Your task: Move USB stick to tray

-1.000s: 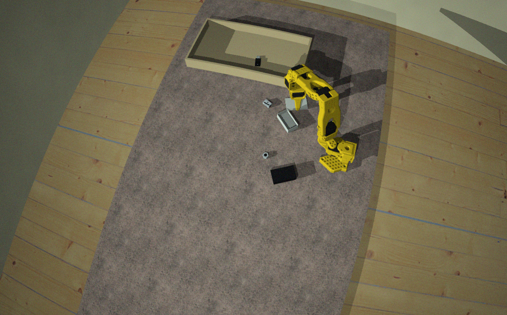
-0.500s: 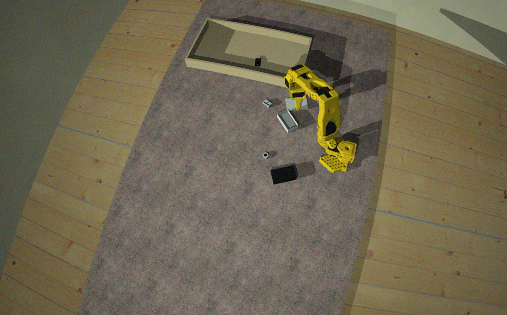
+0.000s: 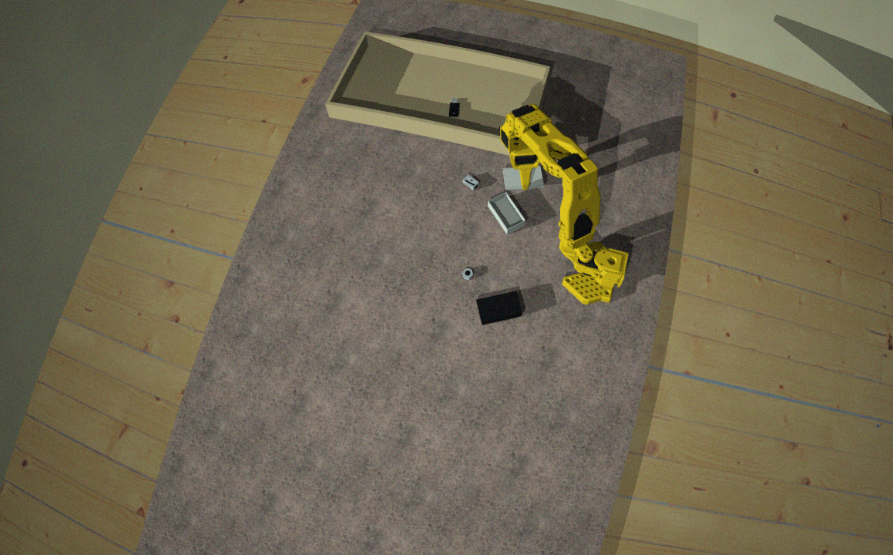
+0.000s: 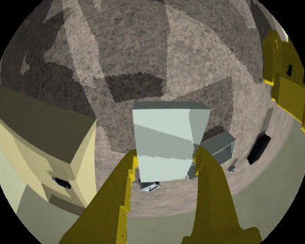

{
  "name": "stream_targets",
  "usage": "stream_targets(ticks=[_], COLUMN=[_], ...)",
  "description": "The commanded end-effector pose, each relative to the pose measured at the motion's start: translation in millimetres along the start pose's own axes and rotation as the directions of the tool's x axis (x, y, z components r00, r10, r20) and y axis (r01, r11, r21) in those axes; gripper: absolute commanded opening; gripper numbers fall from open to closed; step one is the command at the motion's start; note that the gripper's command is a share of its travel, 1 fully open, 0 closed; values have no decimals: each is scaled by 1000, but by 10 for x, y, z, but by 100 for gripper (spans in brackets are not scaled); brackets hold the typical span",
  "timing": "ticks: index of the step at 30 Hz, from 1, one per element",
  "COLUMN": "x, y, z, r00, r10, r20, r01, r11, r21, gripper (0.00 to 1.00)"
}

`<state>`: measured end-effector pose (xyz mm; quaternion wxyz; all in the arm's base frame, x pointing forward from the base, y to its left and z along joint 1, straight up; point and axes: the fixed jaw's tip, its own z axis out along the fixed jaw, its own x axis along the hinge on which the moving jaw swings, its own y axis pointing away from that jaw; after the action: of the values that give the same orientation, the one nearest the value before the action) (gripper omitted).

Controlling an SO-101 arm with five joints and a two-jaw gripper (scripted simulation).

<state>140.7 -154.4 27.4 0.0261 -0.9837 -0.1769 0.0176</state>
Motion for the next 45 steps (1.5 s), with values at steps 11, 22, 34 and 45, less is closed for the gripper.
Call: stream_targets(ticks=[11, 22, 34, 45], x=[-2, -6, -6, -4], y=[41, 30, 30, 35], z=[-368, -413, -413, -436], r00=[1000, 1000, 1000, 1000], r10=[-4, -4, -4, -4], r20=[-25, -25, -25, -25], r01=[2, 2, 2, 2], r11=[998, 998, 998, 998], r21=[-58, -58, -58, -58], gripper=[22, 22, 22, 22])
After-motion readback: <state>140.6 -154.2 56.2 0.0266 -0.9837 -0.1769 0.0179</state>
